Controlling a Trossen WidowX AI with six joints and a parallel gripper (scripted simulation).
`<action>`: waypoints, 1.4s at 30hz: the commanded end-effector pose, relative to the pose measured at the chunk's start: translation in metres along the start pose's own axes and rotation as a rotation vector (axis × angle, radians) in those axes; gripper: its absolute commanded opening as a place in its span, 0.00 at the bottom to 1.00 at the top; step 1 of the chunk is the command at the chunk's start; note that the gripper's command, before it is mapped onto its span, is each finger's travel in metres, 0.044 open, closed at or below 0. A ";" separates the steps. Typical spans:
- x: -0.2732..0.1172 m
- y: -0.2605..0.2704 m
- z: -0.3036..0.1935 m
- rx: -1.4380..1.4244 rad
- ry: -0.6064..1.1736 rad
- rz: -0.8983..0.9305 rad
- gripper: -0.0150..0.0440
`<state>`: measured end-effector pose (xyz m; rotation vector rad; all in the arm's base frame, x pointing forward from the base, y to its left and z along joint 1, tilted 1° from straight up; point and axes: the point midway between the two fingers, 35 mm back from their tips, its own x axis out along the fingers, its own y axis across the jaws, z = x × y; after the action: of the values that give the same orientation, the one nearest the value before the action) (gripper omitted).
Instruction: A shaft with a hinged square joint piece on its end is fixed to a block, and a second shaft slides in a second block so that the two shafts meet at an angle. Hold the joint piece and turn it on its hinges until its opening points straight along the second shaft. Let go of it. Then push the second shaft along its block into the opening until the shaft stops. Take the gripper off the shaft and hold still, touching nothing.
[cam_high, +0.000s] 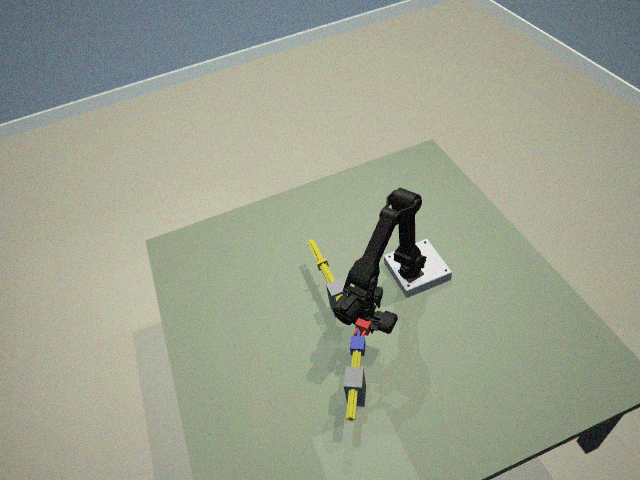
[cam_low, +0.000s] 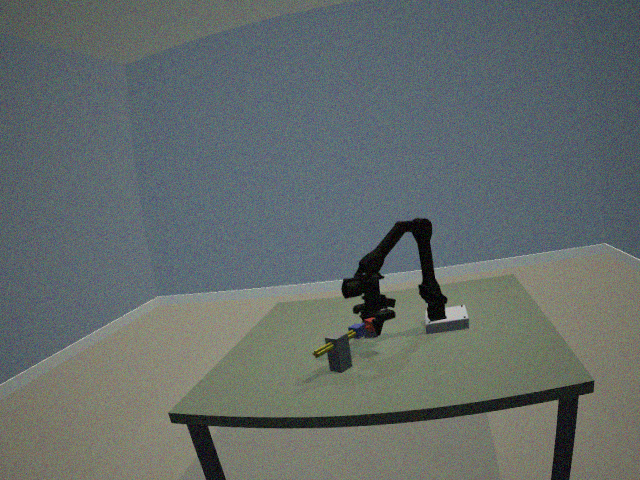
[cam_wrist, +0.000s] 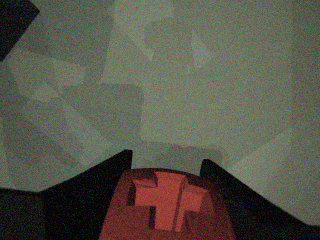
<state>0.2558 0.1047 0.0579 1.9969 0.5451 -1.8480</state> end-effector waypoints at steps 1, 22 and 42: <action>0.000 0.000 0.000 0.005 0.001 0.000 0.56; 0.000 0.000 0.000 0.005 0.001 0.000 0.56; 0.000 0.000 0.000 0.000 0.000 0.000 0.37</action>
<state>0.2558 0.1047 0.0579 1.9969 0.5450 -1.8480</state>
